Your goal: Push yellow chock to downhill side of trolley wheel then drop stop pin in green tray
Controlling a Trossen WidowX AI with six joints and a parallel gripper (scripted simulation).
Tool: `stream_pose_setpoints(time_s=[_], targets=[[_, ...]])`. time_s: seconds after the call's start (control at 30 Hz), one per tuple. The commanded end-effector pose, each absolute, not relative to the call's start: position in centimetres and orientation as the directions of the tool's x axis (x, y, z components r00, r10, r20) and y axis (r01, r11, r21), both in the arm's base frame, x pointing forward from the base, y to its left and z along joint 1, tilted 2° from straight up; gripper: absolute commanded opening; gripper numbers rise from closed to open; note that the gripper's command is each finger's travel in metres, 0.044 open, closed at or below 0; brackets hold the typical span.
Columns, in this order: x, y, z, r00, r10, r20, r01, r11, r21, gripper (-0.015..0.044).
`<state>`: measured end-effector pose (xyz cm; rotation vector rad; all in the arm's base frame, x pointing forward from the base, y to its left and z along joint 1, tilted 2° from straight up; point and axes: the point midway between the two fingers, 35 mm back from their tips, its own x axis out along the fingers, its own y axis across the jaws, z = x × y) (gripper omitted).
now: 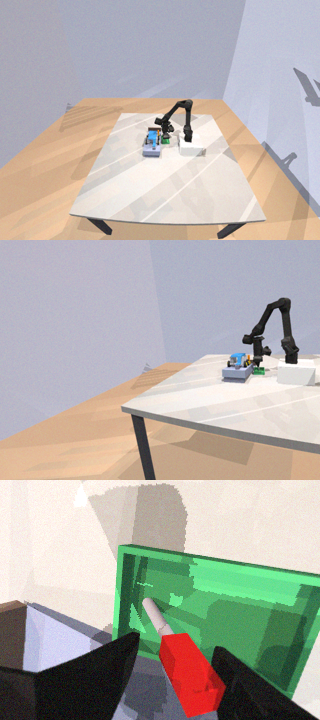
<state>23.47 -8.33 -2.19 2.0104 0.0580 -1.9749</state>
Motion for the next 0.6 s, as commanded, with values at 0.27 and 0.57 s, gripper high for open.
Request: stream_pose_setpoints(time_s=[0.27, 0.57], targets=[[23.23, -7.84, -2.61, 0.038, -0.197, -0.98, 0.249, -0.948, 0.2, 0.019], [23.17, -7.48, -2.88, 0.038, -0.197, -0.98, 0.249, -0.948, 0.2, 0.019]])
